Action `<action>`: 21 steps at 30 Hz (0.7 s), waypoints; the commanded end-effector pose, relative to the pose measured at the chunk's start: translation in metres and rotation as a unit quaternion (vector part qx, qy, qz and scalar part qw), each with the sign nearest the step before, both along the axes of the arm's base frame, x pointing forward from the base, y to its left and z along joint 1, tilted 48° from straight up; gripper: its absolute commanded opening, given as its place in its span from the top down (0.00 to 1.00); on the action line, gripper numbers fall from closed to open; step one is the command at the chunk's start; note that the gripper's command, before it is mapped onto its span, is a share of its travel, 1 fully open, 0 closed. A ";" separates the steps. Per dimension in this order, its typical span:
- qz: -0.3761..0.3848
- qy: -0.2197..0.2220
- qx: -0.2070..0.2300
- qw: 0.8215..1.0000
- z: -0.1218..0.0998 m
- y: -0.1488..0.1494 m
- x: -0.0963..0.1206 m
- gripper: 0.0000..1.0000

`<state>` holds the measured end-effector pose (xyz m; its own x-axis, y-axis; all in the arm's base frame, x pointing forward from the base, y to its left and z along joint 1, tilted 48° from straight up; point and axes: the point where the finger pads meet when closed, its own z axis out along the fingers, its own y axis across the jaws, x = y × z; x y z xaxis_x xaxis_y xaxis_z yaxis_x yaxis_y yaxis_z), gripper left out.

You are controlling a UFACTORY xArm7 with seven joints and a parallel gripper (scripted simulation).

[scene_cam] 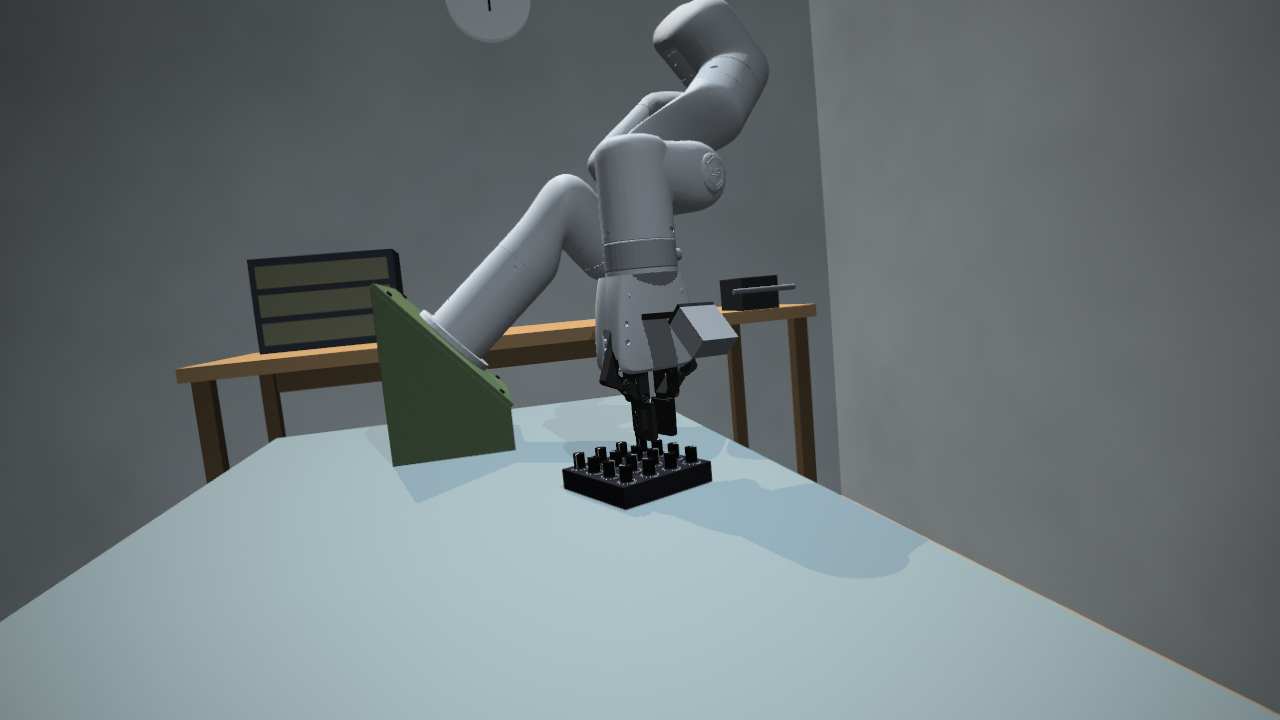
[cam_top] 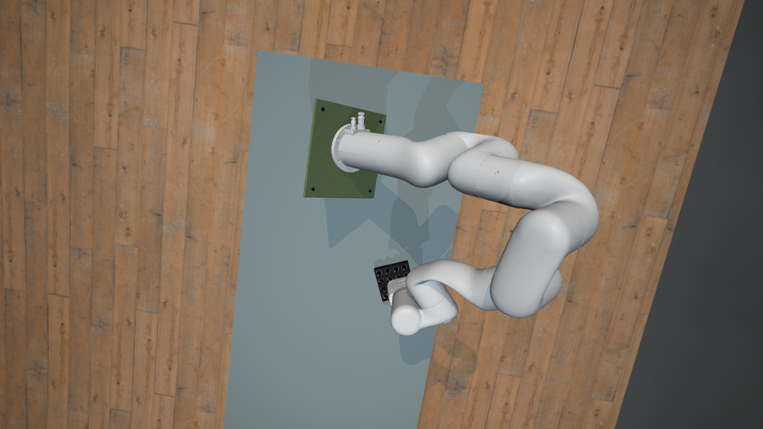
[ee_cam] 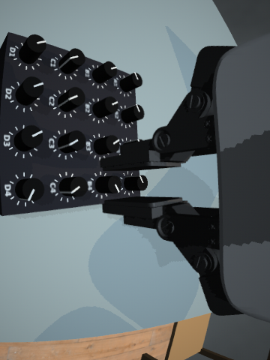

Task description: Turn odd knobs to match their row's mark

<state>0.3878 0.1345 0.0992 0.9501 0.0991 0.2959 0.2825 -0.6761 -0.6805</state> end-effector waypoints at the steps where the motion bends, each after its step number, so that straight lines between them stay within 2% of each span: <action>1: -0.002 -0.001 0.000 1.000 0.001 -0.001 0.001 0.81; 21: -0.002 -0.001 0.000 1.000 -0.004 0.004 0.002 0.81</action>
<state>0.3886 0.1395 0.0947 0.9501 0.0995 0.2956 0.2825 -0.6760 -0.6806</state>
